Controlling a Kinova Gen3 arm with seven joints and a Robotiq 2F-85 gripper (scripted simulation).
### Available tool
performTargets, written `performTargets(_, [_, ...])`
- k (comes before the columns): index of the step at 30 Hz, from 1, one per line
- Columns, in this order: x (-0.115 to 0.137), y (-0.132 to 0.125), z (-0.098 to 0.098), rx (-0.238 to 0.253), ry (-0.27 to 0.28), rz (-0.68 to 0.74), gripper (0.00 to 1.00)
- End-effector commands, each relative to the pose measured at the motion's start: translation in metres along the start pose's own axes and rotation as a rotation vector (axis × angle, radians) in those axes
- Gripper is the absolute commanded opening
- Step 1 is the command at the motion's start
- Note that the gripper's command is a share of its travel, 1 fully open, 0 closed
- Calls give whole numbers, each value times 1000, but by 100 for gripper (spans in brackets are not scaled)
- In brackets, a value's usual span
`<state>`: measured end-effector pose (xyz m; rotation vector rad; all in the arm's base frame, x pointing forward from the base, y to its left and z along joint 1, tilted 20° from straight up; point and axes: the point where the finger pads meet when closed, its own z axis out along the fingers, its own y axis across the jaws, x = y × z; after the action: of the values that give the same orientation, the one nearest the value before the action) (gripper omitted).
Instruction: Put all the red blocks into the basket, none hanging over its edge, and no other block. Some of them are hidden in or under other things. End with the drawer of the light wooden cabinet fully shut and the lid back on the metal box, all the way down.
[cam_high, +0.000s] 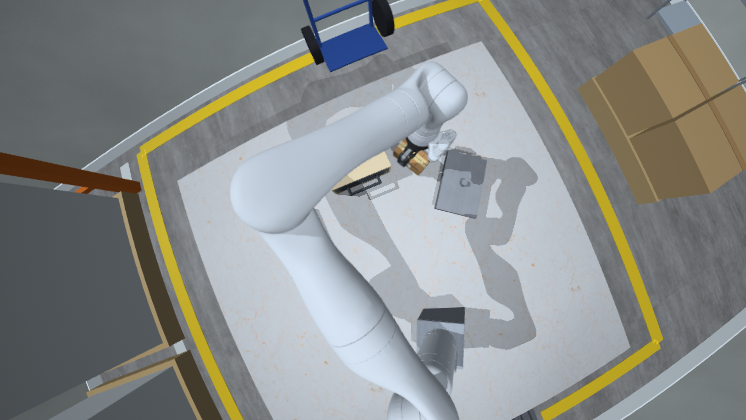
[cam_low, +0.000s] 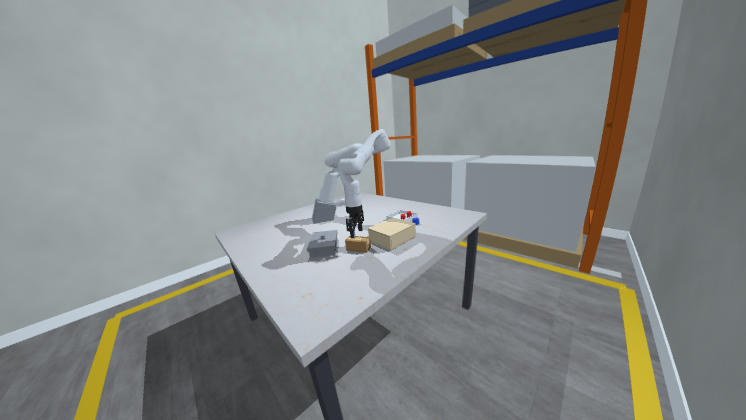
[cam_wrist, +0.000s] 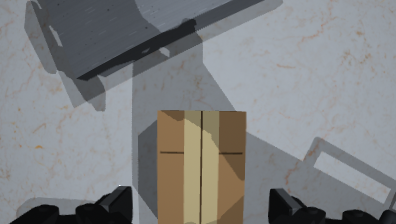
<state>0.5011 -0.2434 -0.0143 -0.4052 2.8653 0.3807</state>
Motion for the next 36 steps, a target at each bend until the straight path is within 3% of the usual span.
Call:
performTargets(1, [0, -1, -1, 2, -1, 0, 93])
performTargets(17, [0, -1, 2, 2, -1, 0, 93])
performTargets(36, [0, -1, 24, 2, -1, 0, 93])
